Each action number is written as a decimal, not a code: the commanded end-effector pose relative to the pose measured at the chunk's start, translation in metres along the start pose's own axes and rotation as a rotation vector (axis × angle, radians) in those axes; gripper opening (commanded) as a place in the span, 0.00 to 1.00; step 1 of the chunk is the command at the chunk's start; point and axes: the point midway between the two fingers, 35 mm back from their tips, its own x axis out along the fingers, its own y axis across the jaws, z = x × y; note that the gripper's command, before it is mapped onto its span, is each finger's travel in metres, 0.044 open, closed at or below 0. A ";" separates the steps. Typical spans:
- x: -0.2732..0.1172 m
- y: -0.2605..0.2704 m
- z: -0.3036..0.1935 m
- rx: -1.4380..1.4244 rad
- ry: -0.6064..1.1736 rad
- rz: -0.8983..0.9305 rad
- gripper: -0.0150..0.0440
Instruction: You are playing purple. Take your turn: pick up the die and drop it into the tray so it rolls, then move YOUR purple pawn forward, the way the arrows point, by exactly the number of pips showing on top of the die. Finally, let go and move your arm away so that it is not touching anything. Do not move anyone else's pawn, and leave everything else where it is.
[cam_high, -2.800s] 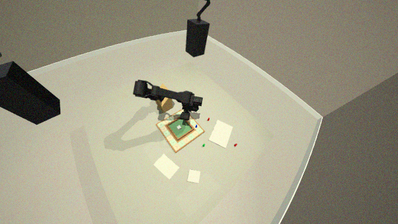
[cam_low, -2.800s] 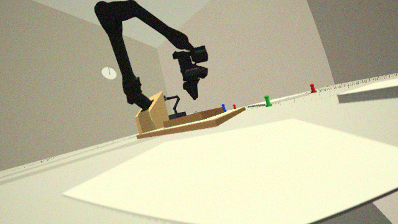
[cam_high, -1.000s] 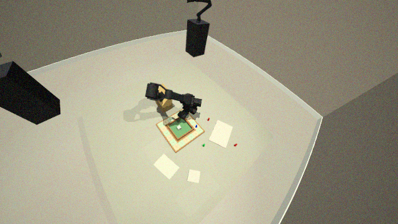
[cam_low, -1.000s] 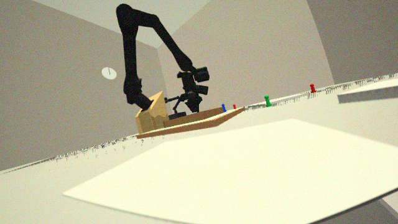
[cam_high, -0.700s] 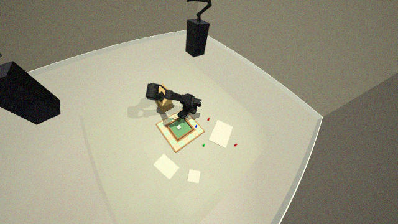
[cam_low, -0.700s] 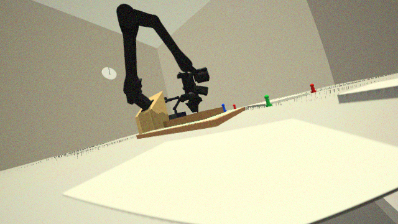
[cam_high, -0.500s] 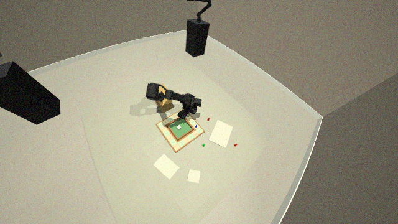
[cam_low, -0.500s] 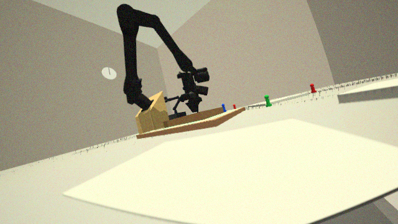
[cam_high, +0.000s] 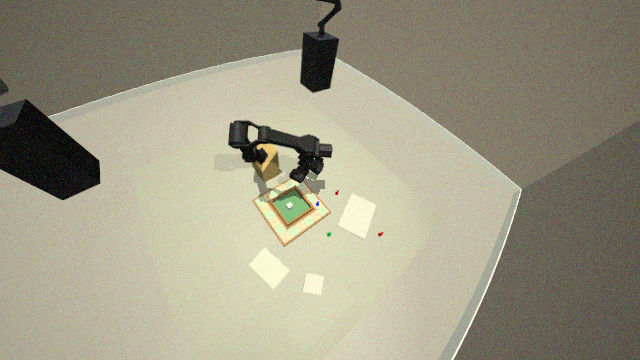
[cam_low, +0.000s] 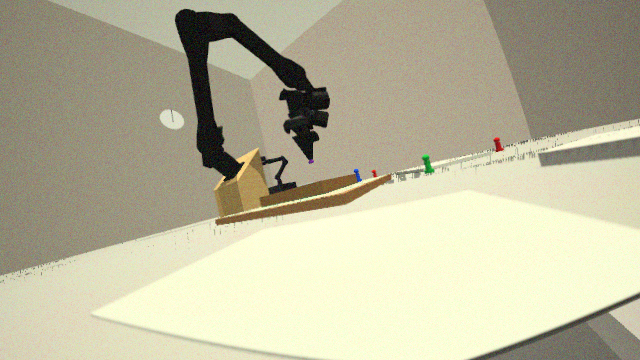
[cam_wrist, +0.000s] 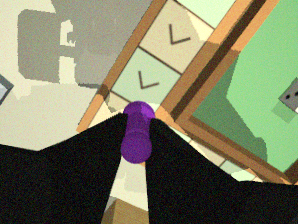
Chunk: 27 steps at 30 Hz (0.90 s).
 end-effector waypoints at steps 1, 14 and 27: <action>-0.034 -0.001 -0.004 0.006 0.001 0.002 0.25; -0.036 -0.028 -0.006 -0.007 -0.008 0.022 0.25; -0.023 -0.089 -0.021 -0.017 -0.026 0.050 0.25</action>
